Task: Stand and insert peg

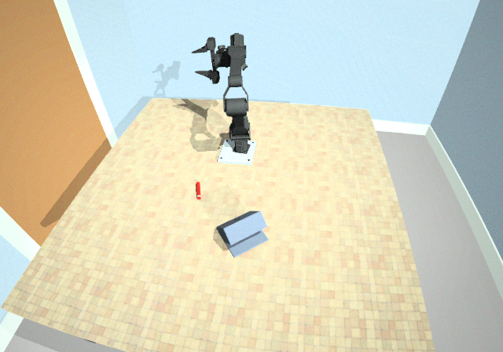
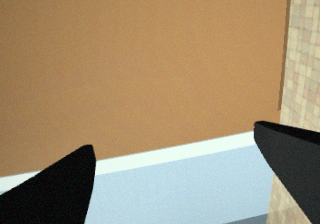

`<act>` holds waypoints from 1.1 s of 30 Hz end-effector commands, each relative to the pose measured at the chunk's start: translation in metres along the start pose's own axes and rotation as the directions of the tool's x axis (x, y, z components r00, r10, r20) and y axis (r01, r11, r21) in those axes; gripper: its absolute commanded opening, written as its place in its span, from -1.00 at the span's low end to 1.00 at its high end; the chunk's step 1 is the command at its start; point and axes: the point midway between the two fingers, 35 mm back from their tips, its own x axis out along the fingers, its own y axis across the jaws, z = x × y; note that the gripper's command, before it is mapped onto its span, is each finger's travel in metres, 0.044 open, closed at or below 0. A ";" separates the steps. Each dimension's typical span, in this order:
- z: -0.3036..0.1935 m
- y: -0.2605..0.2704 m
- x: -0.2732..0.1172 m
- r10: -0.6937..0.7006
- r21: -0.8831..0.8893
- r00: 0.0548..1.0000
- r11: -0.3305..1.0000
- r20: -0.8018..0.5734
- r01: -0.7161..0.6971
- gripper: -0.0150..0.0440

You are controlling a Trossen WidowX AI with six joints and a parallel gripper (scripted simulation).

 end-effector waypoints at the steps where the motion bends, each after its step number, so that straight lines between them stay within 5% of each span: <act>1: 0.000 0.000 0.000 -0.001 -0.001 1.000 1.000 -0.002 0.001 0.95; 33: -0.046 -0.053 0.086 -0.292 -0.314 0.893 0.931 -0.342 0.184 1.00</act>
